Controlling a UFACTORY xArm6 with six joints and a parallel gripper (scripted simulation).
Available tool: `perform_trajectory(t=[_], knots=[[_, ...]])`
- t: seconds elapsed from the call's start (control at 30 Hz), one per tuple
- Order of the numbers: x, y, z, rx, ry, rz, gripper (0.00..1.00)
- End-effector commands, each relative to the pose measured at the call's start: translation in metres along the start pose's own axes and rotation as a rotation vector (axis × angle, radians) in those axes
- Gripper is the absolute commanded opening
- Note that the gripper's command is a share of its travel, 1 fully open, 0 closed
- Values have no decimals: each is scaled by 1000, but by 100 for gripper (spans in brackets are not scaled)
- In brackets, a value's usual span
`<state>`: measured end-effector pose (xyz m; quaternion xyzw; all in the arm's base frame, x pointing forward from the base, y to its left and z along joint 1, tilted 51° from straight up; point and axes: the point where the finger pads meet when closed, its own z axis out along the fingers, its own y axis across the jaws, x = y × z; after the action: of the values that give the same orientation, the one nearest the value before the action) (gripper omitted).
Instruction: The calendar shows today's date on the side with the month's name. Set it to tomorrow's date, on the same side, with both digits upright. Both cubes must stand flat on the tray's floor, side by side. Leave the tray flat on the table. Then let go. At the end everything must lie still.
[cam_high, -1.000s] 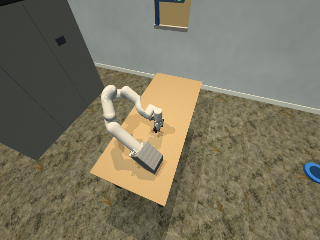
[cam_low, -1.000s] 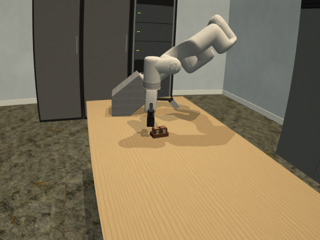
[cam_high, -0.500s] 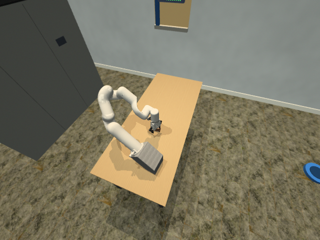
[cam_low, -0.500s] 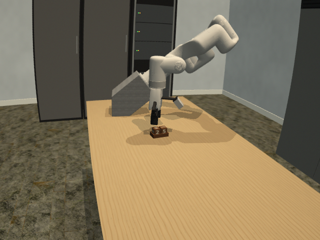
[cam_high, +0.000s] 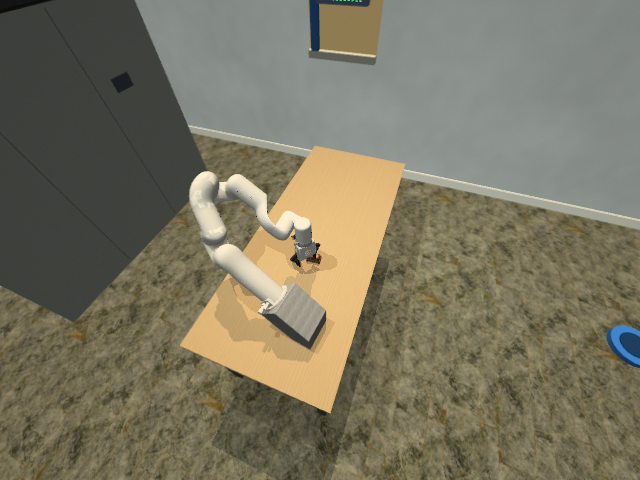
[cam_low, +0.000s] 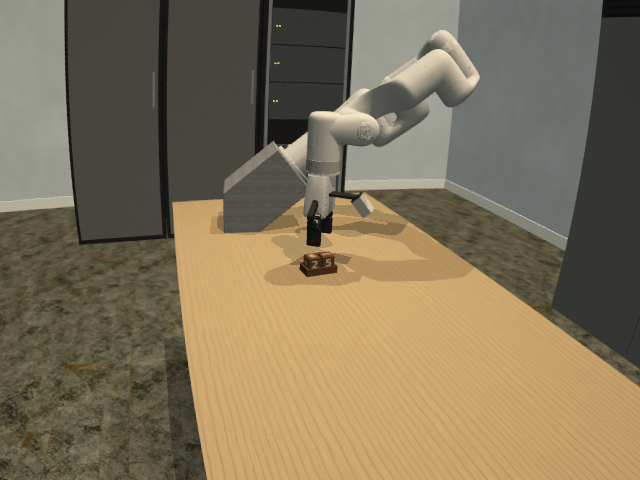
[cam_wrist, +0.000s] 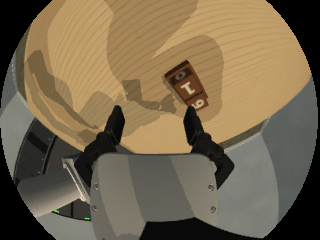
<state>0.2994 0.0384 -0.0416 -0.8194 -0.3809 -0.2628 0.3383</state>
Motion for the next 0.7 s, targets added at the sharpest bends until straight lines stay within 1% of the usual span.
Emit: perform_trajectory(t=[0.0,0.07,0.13,0.27,0.37,0.43,0.47,0.57,0.67], knots=[[1,-2,-1,-2,0,80,100],[5,-8,-1,-2,0,135,100],[10,-20,-1,-2,0,135,100],[12,-23,-1,-2,0,146,100],[13,-25,-1,-2,0,233,100],[13,-25,-1,-2,0,233,100],[13,-26,-1,-2,0,272,100],[22,-44,-1,-2,0,285,100],[23,-46,-1,-2,0,286,100]])
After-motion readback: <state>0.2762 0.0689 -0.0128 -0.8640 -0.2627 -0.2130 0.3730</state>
